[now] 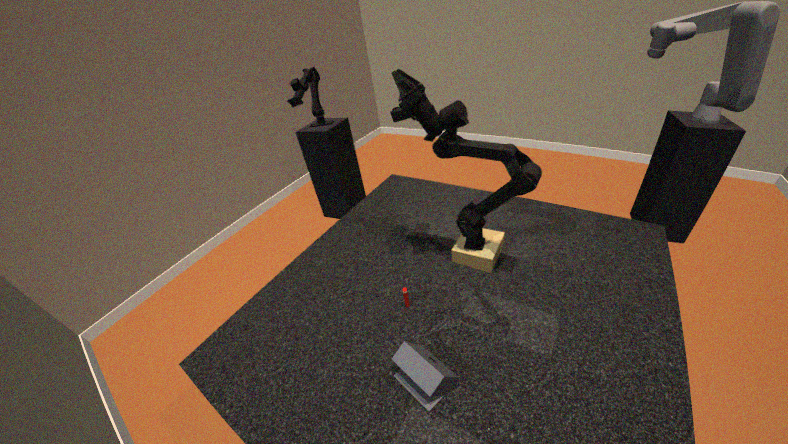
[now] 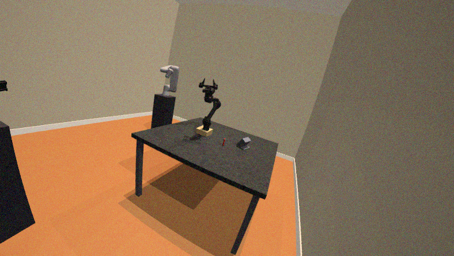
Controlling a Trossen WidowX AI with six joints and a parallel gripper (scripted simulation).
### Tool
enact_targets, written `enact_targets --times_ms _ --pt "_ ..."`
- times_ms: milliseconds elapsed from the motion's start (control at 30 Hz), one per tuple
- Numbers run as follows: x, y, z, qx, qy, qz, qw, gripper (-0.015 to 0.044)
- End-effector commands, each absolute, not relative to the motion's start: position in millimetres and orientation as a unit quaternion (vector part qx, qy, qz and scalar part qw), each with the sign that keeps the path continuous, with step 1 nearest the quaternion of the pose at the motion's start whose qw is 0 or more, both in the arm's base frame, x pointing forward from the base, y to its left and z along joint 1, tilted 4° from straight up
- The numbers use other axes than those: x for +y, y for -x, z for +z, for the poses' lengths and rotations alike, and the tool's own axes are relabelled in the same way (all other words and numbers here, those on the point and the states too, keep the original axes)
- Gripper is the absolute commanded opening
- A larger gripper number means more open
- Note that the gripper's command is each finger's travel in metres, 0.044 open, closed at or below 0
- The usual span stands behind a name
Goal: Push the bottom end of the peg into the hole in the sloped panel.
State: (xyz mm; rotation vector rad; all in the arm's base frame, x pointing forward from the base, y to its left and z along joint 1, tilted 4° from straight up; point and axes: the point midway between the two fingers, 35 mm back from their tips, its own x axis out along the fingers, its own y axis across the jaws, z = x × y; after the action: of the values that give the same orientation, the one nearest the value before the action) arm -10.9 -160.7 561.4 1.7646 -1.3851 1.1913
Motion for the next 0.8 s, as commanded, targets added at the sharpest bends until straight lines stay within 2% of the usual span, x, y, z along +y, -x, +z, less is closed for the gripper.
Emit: enact_targets --times_ms 0,33,367,767 --pt "-161.3 10.8 561.2 -0.521 -0.664 0.448 0.295 0.0426" --pt "-163.2 10.3 560.5 -0.520 -0.666 0.449 0.290 0.0440" --pt "-198.3 -0.2 547.0 -0.500 -0.707 0.462 0.190 0.0440" --pt "-263.8 -29.7 512.4 -0.451 -0.756 0.473 -0.042 0.0440"
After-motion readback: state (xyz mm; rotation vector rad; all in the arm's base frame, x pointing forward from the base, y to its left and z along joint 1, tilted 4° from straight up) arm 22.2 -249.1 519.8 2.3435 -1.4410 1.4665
